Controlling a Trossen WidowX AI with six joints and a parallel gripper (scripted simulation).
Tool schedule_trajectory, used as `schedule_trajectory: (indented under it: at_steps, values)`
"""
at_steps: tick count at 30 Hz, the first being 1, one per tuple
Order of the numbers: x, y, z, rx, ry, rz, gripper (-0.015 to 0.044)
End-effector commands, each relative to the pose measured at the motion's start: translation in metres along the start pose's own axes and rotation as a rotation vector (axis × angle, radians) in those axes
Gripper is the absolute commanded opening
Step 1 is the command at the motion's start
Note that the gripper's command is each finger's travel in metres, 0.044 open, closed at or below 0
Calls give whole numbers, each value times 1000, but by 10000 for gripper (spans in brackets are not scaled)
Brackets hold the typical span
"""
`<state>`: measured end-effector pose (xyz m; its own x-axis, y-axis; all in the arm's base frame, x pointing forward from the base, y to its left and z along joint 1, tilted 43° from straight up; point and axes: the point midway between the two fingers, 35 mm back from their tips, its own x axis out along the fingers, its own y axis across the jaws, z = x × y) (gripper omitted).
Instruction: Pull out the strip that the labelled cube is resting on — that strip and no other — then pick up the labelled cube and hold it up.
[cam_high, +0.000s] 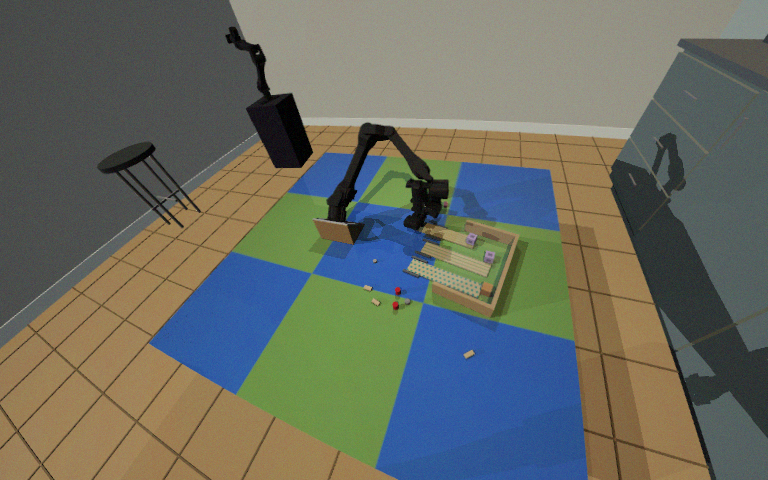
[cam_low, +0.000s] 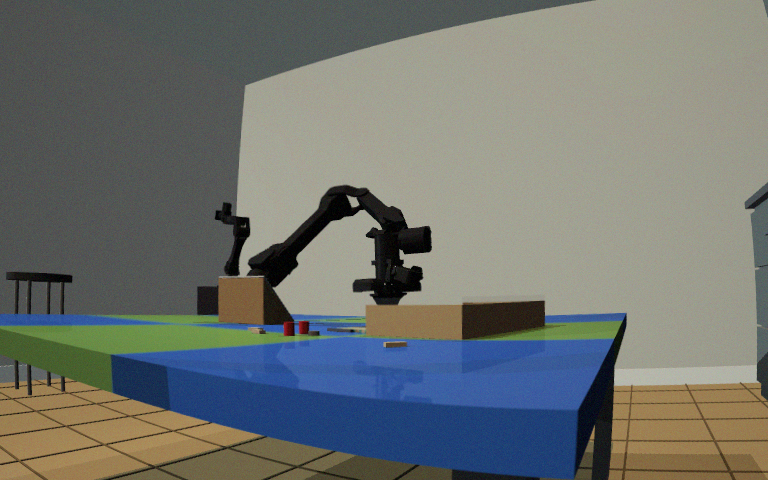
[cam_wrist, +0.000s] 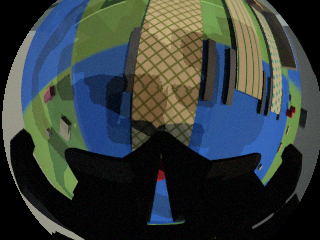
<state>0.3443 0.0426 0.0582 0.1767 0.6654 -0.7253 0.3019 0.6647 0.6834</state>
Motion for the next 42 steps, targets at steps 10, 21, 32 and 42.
schedule_trajectory:
  at_steps: [10,21,32,42]
  values:
    - [7,-1,-27,10,30,-4,0]
    - [7,0,-42,11,31,-4,0]
    - [6,0,-59,12,32,-4,0]
    - [6,0,-74,12,32,-4,0]
